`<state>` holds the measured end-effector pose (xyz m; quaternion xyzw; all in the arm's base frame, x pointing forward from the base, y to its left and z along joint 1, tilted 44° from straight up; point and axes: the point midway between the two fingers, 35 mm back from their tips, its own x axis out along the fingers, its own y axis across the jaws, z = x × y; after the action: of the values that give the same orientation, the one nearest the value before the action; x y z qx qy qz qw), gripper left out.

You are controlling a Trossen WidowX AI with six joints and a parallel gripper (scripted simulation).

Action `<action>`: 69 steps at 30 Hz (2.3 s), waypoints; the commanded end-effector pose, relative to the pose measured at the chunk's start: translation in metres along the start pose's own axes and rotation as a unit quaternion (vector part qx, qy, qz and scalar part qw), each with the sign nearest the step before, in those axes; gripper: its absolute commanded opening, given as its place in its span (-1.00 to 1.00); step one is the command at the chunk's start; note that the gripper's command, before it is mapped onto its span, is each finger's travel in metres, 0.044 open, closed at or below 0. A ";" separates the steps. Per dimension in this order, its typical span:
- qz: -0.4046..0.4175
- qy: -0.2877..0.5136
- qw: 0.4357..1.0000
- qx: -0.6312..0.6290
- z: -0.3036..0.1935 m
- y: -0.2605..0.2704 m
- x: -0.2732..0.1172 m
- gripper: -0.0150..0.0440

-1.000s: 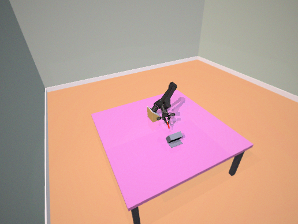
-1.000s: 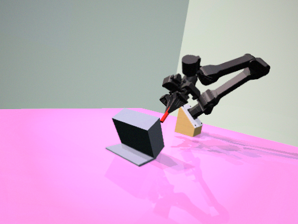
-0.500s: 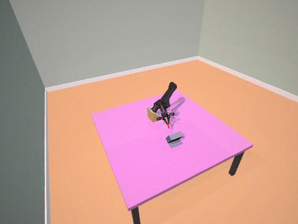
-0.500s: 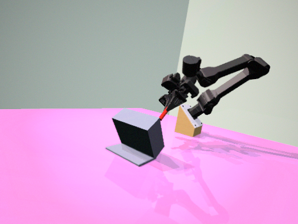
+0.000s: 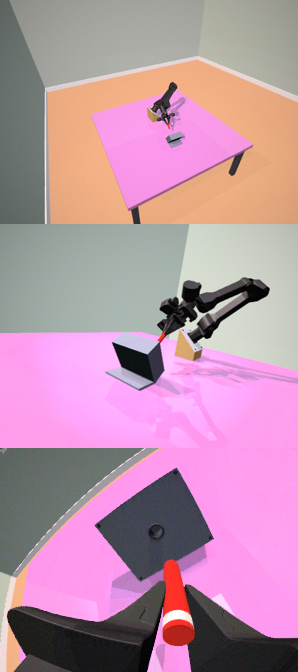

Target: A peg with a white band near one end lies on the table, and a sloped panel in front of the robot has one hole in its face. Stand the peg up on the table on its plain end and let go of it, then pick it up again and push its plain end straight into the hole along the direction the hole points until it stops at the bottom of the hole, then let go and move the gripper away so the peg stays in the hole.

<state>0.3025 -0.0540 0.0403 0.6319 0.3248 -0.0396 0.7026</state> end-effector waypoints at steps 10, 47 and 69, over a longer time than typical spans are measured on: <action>0.011 -0.014 1.000 0.012 0.006 0.001 0.010 -0.49; 0.052 -0.043 0.997 0.031 0.012 0.007 0.031 -0.49; 0.066 -0.050 0.996 0.026 0.013 0.010 0.053 -0.49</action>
<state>0.3481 -0.0453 0.0228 0.6666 0.2498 -0.0333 0.7015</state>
